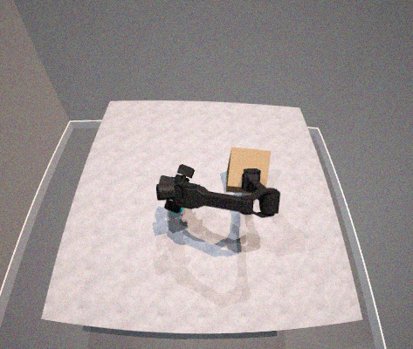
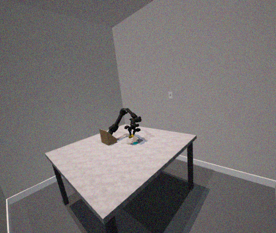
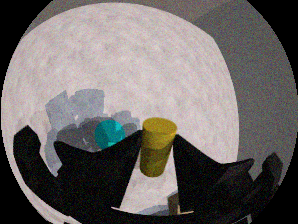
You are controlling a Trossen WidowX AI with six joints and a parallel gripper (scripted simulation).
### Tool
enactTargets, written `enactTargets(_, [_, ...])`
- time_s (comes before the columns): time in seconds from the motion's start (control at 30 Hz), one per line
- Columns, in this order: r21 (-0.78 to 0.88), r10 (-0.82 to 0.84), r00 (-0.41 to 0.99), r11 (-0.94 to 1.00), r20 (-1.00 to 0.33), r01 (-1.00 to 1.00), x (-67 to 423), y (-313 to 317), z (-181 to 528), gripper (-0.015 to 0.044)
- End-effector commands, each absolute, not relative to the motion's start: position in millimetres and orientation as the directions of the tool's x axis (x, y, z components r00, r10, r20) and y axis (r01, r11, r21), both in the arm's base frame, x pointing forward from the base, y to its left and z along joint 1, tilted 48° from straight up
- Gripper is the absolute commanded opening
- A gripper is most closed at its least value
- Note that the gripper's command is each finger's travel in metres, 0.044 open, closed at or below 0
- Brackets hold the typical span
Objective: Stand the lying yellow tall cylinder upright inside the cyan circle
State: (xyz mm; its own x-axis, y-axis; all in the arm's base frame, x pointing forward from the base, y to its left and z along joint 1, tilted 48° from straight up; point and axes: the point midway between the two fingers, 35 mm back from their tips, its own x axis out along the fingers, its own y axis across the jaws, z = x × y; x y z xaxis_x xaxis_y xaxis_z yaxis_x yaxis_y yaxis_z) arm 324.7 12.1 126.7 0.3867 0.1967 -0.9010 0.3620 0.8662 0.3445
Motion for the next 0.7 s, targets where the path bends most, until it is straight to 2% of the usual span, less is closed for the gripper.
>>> enactTargets(0.0, [0.334,0.168,0.413,0.865,-0.895,0.373,325.4,11.2,127.0,0.0105])
enactTargets(0.67, [0.320,0.085,0.506,0.860,-0.858,0.398,327.4,12.4,128.4,0.0105])
